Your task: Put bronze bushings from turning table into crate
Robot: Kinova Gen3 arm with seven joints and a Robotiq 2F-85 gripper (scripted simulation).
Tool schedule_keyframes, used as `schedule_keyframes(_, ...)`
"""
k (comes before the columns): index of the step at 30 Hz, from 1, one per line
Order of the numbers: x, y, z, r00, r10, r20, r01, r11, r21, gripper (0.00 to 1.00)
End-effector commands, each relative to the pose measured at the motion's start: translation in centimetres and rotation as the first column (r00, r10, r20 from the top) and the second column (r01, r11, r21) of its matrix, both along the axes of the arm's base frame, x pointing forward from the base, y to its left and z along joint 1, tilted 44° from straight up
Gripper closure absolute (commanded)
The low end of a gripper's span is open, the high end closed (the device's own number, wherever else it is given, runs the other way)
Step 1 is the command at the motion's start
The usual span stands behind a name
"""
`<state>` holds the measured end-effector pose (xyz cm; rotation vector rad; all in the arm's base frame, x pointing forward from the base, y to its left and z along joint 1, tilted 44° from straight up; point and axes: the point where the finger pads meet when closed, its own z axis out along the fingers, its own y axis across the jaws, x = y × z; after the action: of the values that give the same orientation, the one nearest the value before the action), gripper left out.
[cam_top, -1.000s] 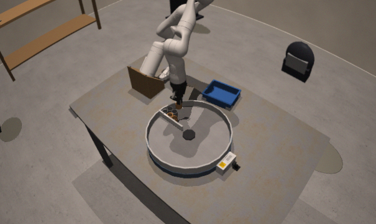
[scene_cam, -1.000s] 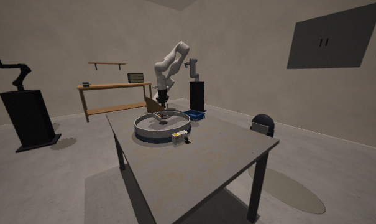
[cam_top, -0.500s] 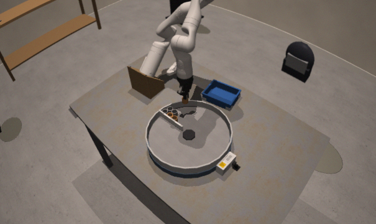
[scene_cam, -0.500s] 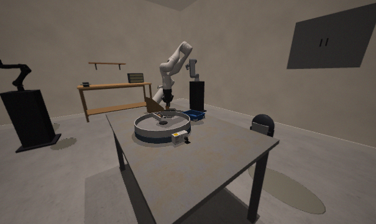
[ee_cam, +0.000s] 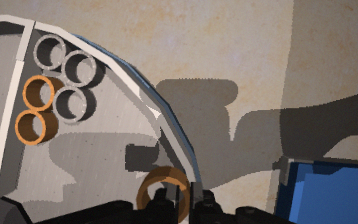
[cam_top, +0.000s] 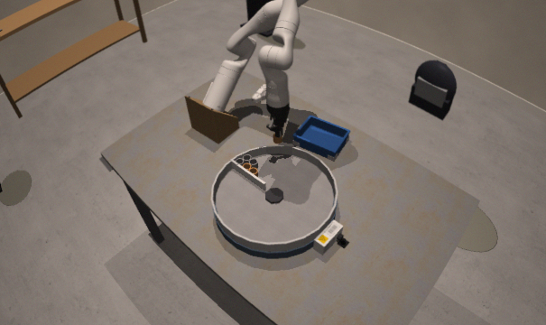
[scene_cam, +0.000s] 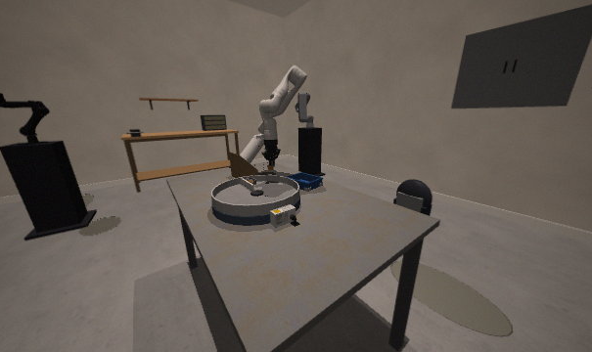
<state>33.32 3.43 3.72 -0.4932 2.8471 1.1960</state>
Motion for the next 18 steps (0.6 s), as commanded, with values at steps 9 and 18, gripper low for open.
schedule_keyframes(9,0.3,0.2,0.7,1.000,0.009,0.018,-0.009,1.000,-0.009,1.00)
schedule_keyframes(18,-0.1,3.8,4.3,1.000,0.009,0.017,-0.009,1.000,-0.009,1.00)
